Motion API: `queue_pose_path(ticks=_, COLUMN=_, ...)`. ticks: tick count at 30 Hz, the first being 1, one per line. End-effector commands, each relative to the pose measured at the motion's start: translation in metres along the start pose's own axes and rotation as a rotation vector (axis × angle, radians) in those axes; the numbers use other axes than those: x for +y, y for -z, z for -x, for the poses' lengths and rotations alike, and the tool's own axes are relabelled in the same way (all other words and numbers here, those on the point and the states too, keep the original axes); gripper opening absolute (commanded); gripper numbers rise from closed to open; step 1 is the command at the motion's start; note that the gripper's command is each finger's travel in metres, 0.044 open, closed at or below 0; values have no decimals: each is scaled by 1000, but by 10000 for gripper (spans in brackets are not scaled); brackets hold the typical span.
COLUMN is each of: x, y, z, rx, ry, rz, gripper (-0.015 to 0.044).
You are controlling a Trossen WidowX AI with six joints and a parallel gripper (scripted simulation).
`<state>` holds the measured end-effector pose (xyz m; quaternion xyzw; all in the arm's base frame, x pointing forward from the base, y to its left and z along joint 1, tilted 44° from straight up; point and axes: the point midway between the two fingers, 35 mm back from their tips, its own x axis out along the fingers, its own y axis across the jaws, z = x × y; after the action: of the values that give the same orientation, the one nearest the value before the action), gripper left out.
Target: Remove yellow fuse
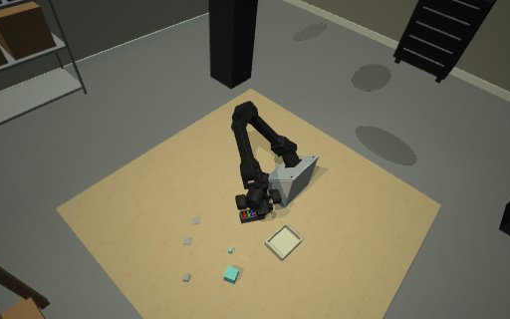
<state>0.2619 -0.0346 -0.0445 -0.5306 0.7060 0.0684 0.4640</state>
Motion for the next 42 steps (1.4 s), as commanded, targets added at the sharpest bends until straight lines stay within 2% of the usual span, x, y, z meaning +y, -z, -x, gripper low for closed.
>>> queue_pose_path(ticks=1, x=2, y=1, z=-5, rx=7, ry=-1, rz=10, gripper=67)
queue_pose_path(ticks=42, x=3, y=2, z=-29, rx=9, ry=0, rz=10, gripper=67)
